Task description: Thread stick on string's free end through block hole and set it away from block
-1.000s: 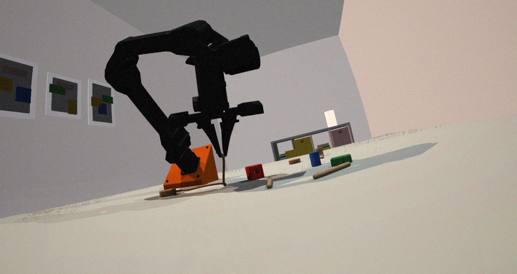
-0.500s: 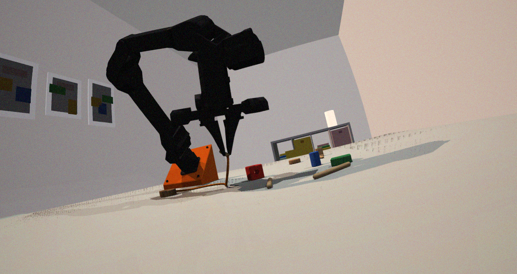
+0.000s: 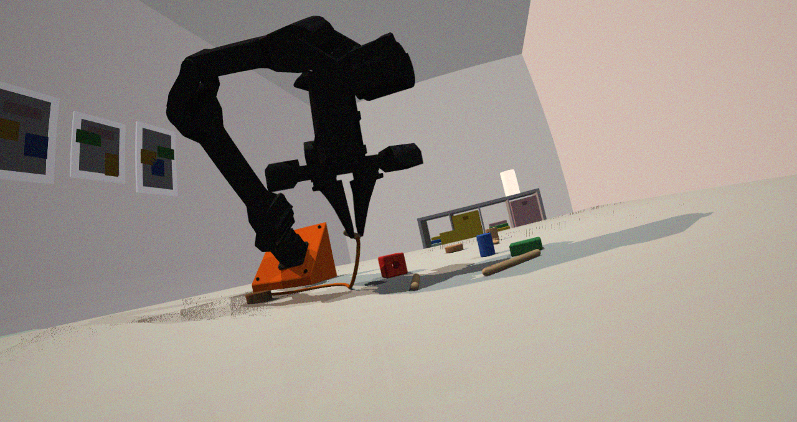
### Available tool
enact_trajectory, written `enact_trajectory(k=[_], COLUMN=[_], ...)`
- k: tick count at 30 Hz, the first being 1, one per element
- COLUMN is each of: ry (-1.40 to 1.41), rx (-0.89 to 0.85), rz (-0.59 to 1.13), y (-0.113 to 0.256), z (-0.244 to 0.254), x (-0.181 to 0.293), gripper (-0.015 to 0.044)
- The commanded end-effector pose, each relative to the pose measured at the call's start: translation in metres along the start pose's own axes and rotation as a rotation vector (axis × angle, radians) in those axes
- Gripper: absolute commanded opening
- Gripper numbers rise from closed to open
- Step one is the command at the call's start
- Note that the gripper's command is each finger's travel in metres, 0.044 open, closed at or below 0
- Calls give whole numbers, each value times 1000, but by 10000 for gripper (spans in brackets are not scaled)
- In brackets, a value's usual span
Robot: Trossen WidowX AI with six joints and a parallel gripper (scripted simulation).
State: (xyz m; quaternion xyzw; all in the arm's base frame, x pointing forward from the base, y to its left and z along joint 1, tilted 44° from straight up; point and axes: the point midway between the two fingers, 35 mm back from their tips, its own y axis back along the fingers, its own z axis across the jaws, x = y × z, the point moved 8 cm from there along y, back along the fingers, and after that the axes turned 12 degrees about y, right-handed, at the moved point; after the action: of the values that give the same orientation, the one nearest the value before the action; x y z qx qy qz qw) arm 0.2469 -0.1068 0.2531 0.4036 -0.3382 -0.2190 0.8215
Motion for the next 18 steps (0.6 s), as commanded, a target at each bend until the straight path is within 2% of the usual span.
enact_trajectory(k=[1, 18], ry=[4, 6], rx=[-5, -12], rz=[11, 44], y=[1, 4], z=[0, -1], x=[5, 23], gripper=[0, 0])
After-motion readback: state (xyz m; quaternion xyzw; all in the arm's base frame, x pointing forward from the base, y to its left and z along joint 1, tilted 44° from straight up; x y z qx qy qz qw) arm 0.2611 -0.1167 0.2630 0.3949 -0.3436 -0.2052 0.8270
